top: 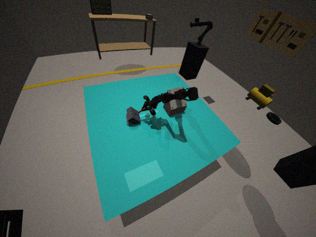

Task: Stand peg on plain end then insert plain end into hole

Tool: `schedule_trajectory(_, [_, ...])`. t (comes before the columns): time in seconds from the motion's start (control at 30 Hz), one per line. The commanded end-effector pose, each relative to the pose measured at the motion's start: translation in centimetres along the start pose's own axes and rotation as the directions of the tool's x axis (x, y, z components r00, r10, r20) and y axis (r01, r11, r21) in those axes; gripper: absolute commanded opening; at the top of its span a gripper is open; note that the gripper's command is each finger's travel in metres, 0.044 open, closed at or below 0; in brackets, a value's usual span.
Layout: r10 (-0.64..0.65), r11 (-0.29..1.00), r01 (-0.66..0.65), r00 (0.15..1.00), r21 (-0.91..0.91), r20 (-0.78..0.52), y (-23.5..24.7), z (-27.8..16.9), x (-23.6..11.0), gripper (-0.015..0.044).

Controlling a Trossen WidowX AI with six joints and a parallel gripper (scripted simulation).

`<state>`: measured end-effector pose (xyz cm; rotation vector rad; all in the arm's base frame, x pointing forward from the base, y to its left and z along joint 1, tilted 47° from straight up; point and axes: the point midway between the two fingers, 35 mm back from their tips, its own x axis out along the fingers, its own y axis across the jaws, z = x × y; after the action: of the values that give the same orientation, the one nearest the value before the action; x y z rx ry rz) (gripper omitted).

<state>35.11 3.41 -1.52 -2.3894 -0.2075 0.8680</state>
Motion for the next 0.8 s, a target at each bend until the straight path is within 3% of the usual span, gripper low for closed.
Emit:
schedule_trajectory(0.0, [0.007,1.0,-0.007,1.0,0.007,0.002,0.2,0.3,0.2,0.0])
schedule_trajectory(0.77, [0.003,1.0,-0.003,1.0,-0.004,-0.001,0.1,0.2,2.4,0.0])
